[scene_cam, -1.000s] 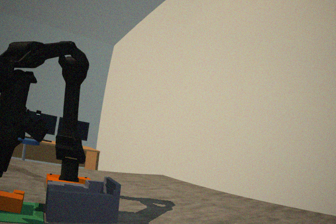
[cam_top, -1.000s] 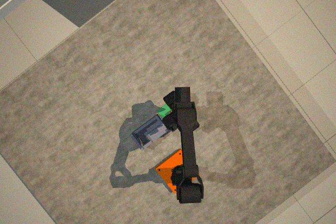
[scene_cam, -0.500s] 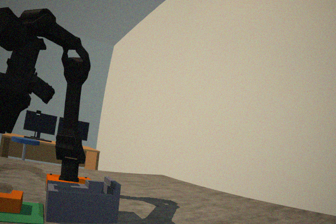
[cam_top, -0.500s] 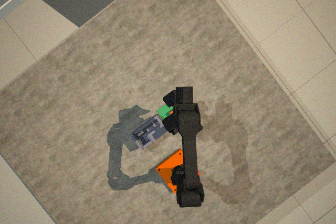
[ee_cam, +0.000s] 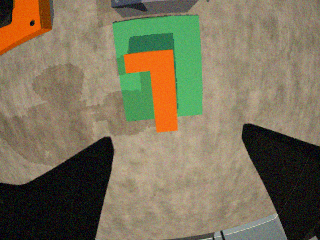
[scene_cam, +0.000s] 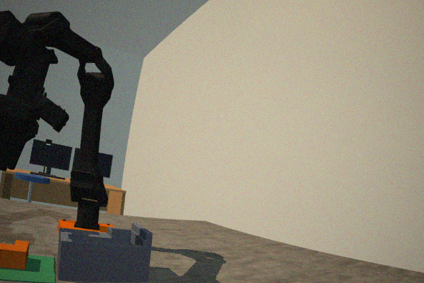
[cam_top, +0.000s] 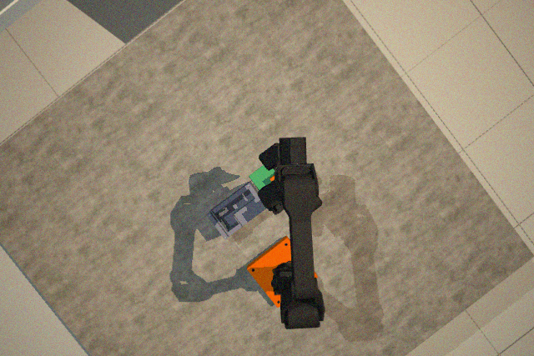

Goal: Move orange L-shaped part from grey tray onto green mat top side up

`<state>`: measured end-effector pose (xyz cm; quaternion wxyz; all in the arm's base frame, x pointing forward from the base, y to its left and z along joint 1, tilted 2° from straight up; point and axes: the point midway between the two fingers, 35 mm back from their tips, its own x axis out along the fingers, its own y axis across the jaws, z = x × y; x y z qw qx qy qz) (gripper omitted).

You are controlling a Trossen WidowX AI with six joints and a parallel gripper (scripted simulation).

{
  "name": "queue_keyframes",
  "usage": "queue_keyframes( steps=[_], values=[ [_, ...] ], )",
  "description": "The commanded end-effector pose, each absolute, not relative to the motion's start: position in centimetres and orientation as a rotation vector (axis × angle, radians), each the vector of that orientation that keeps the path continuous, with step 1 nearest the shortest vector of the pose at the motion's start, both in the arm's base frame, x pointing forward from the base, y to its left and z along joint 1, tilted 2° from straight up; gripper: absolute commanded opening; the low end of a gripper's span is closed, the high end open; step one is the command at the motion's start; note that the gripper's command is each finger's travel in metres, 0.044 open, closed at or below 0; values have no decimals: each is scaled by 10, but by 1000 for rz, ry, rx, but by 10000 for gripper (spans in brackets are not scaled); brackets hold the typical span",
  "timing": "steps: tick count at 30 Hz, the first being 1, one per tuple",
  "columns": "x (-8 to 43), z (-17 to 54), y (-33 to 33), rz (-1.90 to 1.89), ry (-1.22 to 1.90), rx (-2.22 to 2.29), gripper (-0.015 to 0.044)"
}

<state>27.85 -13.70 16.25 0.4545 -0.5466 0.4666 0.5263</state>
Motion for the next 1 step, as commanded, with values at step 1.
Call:
queue_keyframes(
  steps=[1],
  values=[
    [279, 162, -137, 1299, 1151, -1349, 400]
  ],
)
